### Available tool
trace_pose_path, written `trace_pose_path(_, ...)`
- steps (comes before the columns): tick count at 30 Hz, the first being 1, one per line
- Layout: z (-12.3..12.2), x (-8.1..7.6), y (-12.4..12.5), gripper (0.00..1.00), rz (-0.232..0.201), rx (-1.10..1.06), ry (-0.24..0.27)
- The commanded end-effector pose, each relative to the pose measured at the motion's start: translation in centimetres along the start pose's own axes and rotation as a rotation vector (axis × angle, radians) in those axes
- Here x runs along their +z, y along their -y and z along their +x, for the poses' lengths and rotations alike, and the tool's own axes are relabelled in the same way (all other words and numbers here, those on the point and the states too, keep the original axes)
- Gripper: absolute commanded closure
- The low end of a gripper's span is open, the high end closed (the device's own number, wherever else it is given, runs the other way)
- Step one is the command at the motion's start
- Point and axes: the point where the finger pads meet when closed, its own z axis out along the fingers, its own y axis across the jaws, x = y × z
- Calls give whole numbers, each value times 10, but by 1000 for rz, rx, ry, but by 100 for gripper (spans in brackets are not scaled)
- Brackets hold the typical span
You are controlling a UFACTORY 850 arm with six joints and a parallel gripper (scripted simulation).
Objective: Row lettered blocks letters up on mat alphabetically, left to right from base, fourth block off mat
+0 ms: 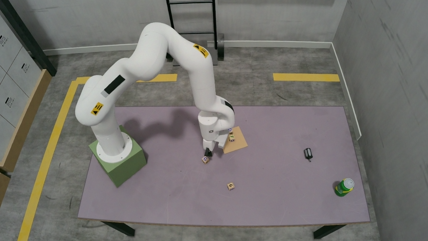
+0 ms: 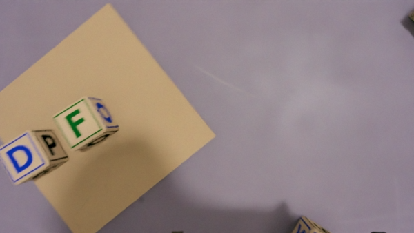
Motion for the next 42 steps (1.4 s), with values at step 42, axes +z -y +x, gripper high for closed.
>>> trace_pose_path(42,-25,-3,-42,31,-42,539,-14)
